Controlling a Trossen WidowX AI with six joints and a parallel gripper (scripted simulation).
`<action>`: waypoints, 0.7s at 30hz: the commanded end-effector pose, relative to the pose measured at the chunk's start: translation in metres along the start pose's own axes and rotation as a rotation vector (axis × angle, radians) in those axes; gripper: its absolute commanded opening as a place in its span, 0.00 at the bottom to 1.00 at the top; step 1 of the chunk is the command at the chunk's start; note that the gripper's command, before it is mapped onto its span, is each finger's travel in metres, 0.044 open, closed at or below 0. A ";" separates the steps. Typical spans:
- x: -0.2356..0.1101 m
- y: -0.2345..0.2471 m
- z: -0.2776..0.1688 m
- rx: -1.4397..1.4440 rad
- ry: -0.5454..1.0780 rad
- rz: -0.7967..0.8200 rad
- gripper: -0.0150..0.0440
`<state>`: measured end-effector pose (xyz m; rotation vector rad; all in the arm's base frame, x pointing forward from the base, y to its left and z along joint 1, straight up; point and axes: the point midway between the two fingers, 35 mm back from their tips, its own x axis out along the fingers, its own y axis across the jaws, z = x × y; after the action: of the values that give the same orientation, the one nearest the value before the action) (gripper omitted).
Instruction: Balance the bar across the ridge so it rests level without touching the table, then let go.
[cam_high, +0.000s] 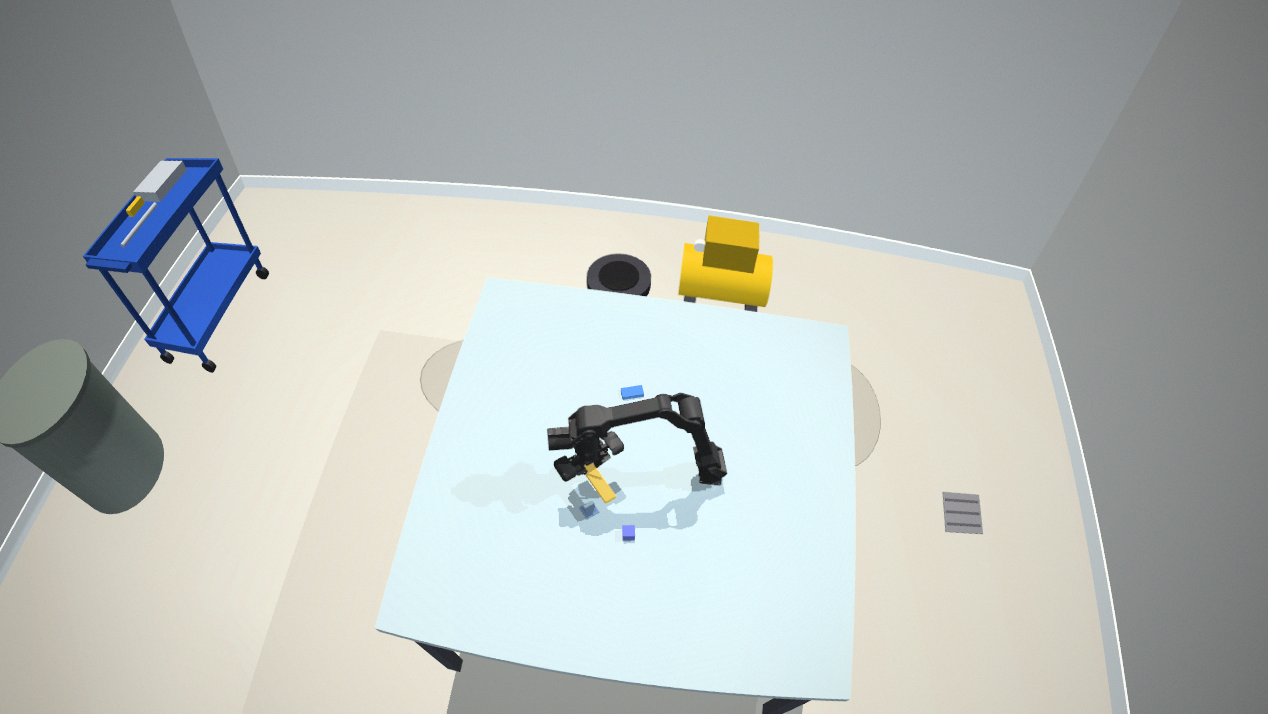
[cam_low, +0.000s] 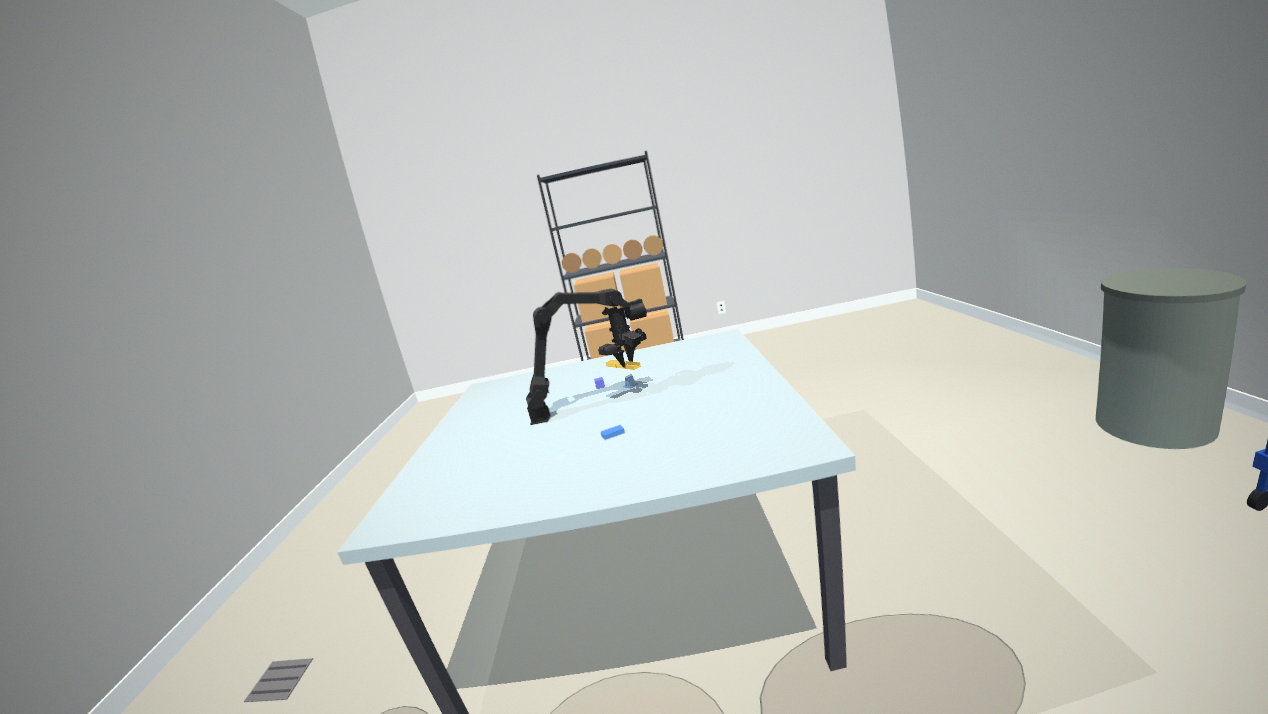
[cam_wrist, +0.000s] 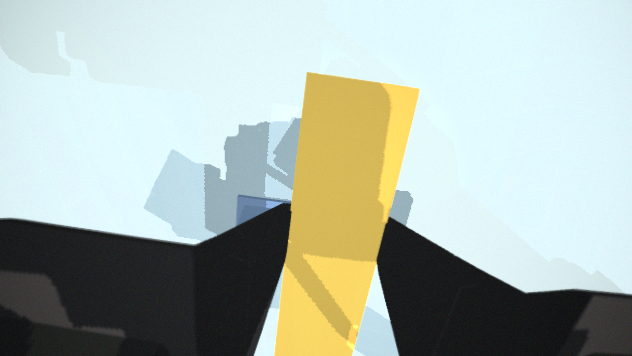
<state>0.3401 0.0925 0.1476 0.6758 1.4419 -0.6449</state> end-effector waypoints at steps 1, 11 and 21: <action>0.000 0.011 -0.008 0.003 0.001 0.002 0.25; 0.003 0.040 -0.033 0.004 0.004 0.004 0.25; 0.014 0.044 -0.035 0.004 0.004 0.005 0.25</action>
<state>0.3502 0.1466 0.1389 0.6807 1.4401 -0.6403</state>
